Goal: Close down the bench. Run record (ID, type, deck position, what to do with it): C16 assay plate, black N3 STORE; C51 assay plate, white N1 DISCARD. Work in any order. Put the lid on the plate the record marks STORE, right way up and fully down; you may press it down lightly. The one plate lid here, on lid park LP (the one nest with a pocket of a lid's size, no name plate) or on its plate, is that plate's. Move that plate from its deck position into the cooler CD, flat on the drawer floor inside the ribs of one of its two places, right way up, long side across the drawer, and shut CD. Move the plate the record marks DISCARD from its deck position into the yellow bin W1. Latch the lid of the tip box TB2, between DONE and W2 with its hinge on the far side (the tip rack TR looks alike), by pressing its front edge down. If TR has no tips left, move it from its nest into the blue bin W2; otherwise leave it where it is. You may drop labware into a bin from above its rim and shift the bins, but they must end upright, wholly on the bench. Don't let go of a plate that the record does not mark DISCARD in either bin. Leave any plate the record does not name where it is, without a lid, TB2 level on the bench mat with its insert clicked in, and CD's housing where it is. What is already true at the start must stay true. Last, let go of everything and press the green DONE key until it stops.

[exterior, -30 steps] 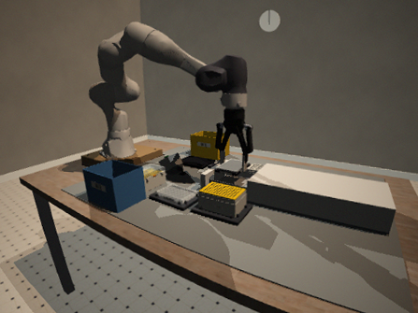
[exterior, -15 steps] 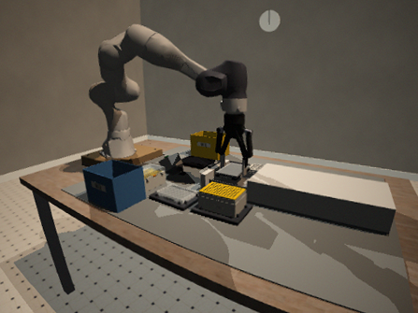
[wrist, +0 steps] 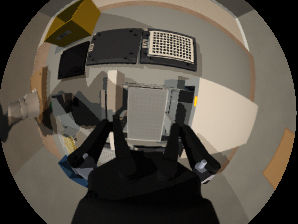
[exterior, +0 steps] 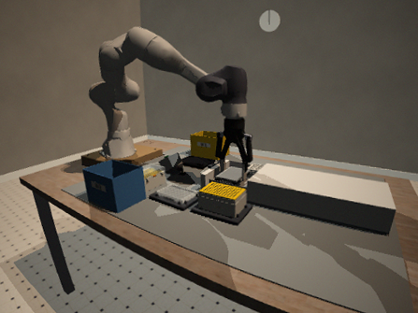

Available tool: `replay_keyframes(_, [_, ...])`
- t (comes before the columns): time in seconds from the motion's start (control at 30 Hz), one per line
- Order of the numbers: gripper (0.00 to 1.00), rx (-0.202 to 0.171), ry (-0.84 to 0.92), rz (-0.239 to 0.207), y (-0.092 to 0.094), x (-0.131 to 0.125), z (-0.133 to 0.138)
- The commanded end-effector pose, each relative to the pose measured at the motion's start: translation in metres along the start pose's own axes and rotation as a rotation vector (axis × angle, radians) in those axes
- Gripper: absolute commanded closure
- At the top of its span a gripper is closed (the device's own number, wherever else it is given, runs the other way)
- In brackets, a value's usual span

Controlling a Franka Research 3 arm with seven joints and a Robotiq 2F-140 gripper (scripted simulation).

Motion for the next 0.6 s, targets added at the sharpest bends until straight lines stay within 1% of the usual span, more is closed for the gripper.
replay_keyframes(0.0, [1.00,-0.005,-0.004,0.002,-0.0052,0.0016,0.0009])
replay_keyframes(0.07, [1.00,-0.005,-0.004,0.002,-0.0074,0.0016,0.0009])
replay_keyframes(0.57, [1.00,-0.005,-0.004,0.002,-0.0074,0.0015,0.0007])
Point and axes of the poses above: the point where the finger pads meet when closed, its own y axis back along the fingers, its own z axis across the jaws, x = y × z, the point moved 5 cm from there along y, back along the fingers, and after that the axes turned 13 degrees about -y, right-handed, at the moved point
